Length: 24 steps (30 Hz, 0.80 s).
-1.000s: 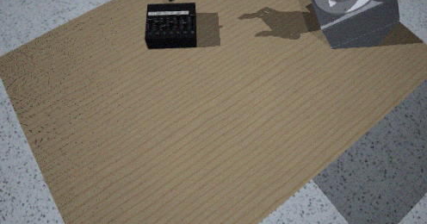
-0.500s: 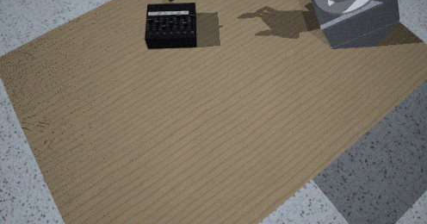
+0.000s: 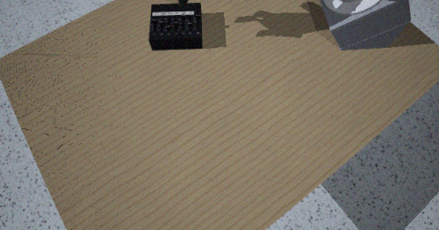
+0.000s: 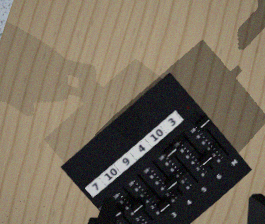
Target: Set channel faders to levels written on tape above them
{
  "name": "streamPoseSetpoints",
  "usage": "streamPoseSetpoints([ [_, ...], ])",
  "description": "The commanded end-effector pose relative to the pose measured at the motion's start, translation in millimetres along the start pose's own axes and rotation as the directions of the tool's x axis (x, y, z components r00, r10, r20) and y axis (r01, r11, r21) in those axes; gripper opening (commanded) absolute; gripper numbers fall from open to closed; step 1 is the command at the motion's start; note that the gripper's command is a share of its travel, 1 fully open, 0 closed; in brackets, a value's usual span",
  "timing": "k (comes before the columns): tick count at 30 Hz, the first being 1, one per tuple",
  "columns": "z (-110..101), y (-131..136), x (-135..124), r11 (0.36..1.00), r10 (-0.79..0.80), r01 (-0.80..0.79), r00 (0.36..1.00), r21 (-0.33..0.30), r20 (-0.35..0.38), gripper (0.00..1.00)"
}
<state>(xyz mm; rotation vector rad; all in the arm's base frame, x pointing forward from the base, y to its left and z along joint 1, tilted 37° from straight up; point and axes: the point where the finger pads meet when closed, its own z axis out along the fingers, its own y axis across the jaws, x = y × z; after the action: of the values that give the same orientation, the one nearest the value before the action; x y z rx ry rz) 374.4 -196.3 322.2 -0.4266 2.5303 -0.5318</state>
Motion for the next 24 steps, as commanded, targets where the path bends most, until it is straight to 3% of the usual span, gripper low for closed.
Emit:
streamPoseSetpoints([
  [1,31,19,-13,0.962,-0.272,0.272,0.961,0.002,0.043,1.00],
  [8,48,50,-24,0.811,-0.578,0.585,0.805,-0.009,0.134,1.00],
  [10,48,50,-24,0.811,-0.578,0.585,0.805,-0.009,0.134,1.00],
  [11,48,50,-24,0.756,-0.645,0.654,0.747,-0.003,0.160,1.00],
  [24,48,50,-24,0.756,-0.645,0.654,0.747,-0.003,0.160,1.00],
])
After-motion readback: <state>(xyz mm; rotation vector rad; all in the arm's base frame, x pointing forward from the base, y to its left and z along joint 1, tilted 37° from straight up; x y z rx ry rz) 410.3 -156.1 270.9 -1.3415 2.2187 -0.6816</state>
